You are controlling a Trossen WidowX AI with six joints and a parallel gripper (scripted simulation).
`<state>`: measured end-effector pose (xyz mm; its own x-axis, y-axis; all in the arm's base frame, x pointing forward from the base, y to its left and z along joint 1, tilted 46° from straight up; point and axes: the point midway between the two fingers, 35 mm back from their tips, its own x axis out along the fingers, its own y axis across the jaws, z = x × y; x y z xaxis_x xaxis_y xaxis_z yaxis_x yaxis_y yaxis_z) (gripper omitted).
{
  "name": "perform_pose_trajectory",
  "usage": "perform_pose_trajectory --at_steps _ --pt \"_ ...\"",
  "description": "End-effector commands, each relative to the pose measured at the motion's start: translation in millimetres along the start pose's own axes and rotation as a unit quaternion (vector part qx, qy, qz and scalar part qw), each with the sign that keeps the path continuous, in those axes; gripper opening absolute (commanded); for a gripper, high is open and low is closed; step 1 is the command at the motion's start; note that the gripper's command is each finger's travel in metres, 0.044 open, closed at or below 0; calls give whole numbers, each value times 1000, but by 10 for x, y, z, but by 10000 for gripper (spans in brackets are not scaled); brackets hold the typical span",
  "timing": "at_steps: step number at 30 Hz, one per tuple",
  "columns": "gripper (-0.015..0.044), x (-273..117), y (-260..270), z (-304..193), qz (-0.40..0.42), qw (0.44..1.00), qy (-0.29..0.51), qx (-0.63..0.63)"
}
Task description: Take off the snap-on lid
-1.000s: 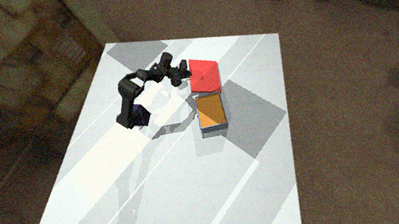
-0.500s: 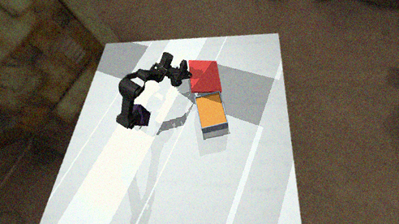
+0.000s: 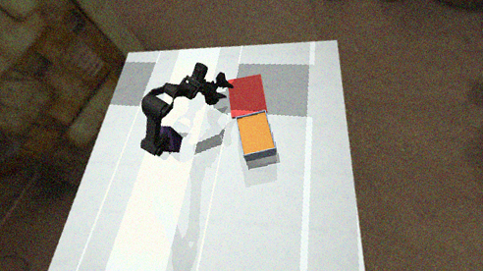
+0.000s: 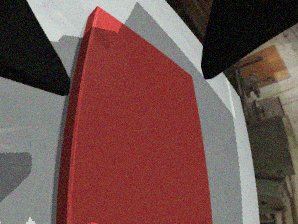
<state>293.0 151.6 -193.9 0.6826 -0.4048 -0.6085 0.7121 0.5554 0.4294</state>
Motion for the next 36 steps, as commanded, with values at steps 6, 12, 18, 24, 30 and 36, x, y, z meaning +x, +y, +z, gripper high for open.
perform_pose_trajectory --at_steps 6,12,18,24,30,36 --pt "440 -143 -143 16 -3 1000 -2 -1" --pt "440 -237 -222 13 -3 1000 -1 -1" --pt "440 -331 -301 11 -3 1000 -1 -1" --pt "440 -425 -380 8 -4 1000 0 -1" --pt "440 -464 -387 -11 -4 1000 0 -1" --pt "440 -554 -314 -20 -4 1000 0 -1"
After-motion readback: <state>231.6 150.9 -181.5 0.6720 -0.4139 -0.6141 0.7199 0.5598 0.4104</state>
